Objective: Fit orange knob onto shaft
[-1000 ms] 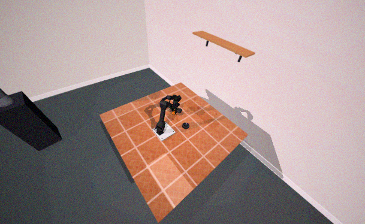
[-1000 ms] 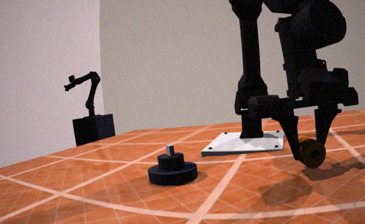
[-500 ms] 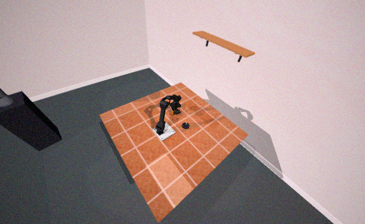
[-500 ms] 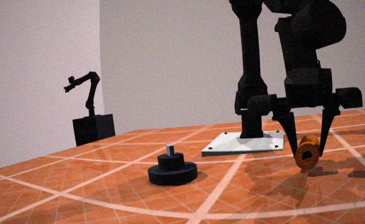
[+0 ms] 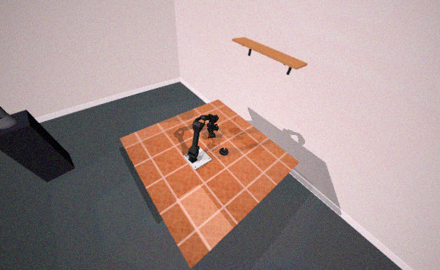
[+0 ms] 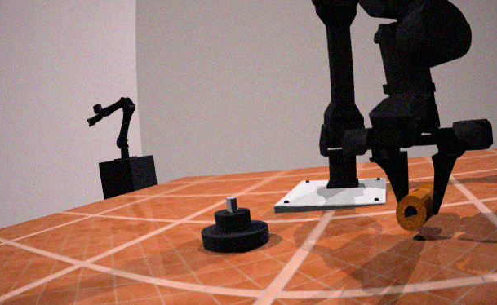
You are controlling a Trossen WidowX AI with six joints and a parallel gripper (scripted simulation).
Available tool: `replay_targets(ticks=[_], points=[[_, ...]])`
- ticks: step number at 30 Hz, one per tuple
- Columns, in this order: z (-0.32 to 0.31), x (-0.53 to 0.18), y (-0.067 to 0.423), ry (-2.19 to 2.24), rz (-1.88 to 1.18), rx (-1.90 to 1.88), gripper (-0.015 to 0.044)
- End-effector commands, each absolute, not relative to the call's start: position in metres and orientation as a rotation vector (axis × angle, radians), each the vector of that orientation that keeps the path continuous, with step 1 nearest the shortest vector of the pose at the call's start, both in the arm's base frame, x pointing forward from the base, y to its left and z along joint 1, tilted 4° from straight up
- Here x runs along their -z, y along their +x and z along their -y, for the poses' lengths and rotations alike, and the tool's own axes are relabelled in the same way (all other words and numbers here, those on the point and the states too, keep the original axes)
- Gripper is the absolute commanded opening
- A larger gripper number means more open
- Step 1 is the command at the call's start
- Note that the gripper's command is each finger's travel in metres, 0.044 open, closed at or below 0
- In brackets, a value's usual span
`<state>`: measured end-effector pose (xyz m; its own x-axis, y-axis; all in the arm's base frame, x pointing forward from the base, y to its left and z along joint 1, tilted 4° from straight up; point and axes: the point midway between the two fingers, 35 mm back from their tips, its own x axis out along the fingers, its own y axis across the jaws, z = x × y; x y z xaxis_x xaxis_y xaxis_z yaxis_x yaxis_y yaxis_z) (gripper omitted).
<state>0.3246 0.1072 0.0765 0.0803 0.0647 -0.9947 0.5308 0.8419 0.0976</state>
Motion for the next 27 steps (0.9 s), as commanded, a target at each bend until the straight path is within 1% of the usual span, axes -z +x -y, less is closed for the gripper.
replay_targets(ticks=[1, 9, 27], points=[[-0.1067, -0.0769, 0.3246, 0.601, -1.446, 0.465, 0.0179], [-0.1067, -0.0769, 0.3246, 0.657, -1.435, 0.517, 0.0179], [-0.1067, -0.0769, 0.3246, 1.107, -1.286, 0.943, 0.0179]])
